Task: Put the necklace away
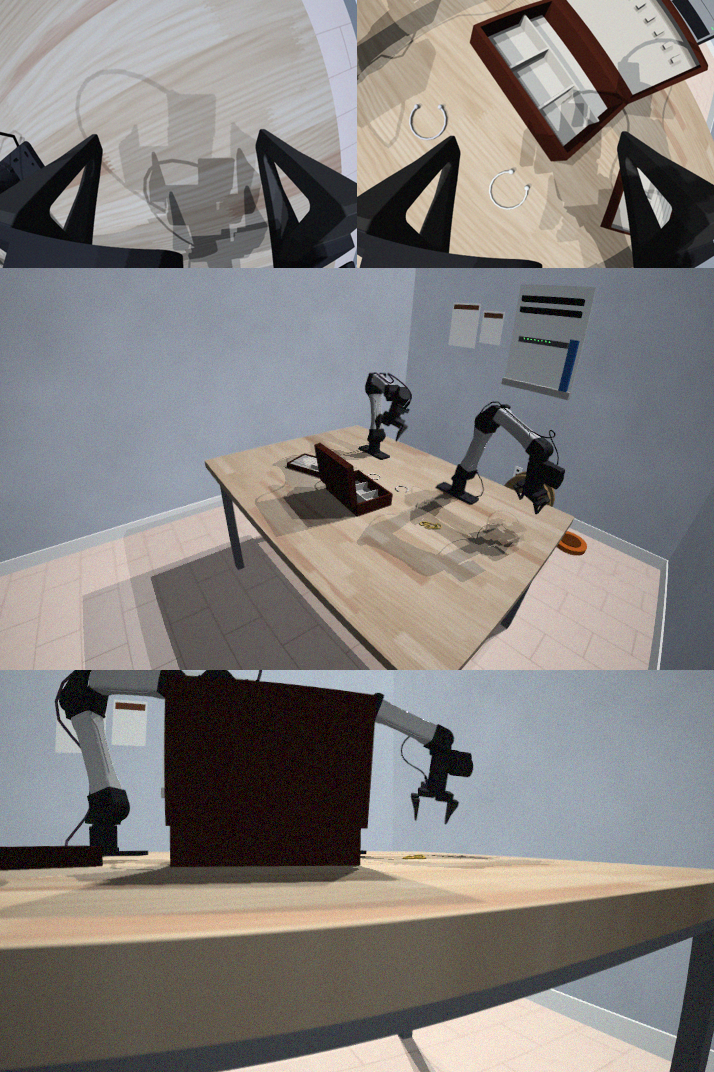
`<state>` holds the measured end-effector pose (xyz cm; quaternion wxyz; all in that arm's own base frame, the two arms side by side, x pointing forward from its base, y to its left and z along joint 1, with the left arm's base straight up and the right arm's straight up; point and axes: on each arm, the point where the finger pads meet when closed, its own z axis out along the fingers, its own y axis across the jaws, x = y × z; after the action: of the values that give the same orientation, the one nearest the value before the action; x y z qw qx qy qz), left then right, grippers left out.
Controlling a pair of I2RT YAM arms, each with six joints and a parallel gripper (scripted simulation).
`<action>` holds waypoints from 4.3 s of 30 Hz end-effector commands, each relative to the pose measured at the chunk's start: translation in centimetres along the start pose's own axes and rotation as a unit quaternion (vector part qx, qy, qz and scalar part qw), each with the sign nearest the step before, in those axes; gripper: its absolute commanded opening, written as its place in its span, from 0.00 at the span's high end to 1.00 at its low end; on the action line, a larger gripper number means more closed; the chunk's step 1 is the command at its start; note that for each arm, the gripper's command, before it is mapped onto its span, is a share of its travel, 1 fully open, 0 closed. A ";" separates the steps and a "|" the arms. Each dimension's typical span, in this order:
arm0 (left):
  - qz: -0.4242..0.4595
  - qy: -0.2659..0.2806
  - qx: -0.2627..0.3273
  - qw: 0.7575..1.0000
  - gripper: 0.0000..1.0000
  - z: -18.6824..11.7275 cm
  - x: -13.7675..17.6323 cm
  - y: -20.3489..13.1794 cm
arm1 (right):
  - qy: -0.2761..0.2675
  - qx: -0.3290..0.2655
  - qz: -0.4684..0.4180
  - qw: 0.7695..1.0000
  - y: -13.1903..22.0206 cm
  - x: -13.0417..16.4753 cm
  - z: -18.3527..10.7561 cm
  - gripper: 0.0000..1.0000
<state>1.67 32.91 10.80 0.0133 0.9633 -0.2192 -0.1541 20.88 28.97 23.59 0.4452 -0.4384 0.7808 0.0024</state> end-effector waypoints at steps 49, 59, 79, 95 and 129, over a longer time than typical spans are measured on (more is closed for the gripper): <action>0.802 -0.105 0.479 0.340 0.00 -11.3 35.8 11.3 | -0.373 -0.213 0.108 0.897 6.0 -10.2 2.1 0.00; 0.906 -0.106 0.399 0.098 0.00 -9.0 38.1 13.0 | -0.325 -0.202 0.104 0.918 7.1 -7.9 4.7 0.00; 0.948 -0.101 0.169 -0.249 0.76 -4.7 39.3 11.4 | -0.298 -0.196 0.112 0.927 8.3 -5.8 7.3 0.00; 0.937 -0.088 0.121 -0.316 0.76 -2.3 41.3 11.0 | -0.290 -0.194 0.114 0.930 9.2 -4.4 8.8 0.00; 0.937 -0.094 0.126 -0.312 1.00 -0.6 41.8 10.5 | -0.297 -0.189 0.120 0.928 10.4 -2.8 10.7 0.00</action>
<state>33.32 5.36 0.85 0.0033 0.5222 0.8528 -0.0022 22.00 41.27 14.82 0.5566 -0.4044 0.6478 0.3270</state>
